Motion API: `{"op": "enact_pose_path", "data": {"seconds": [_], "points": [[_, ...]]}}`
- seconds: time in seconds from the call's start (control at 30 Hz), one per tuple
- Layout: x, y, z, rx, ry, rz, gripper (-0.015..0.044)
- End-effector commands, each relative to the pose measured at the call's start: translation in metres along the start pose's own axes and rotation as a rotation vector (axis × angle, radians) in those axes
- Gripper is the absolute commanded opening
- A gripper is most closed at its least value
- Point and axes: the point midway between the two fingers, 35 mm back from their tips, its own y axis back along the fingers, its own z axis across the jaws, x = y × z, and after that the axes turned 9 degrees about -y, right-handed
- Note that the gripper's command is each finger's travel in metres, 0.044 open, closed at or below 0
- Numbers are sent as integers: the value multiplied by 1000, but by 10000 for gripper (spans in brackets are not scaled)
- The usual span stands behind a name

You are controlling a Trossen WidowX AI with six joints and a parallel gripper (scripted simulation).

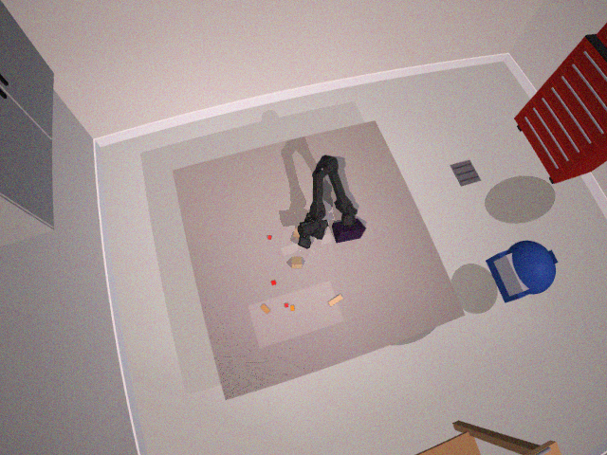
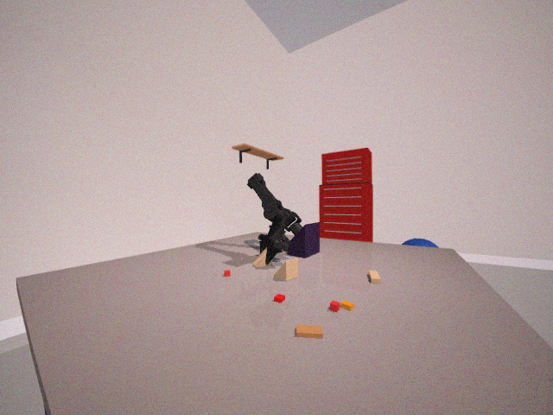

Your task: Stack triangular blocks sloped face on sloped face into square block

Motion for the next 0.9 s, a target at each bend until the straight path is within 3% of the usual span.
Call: {"op": "enact_pose_path", "data": {"seconds": [0.0, 0.2, 0.43, 0.63, 0.87], "points": [[1, 0, 1, -3, 3, 4, 217], [1, 0, 1, -3, 3, 4, 177], [2, 3, 0, -1, 0, 2, 0], [3, 3, 0, -6, 3, -28, 0], [14, 6, -2, -37, 5, -212, 0]]}}
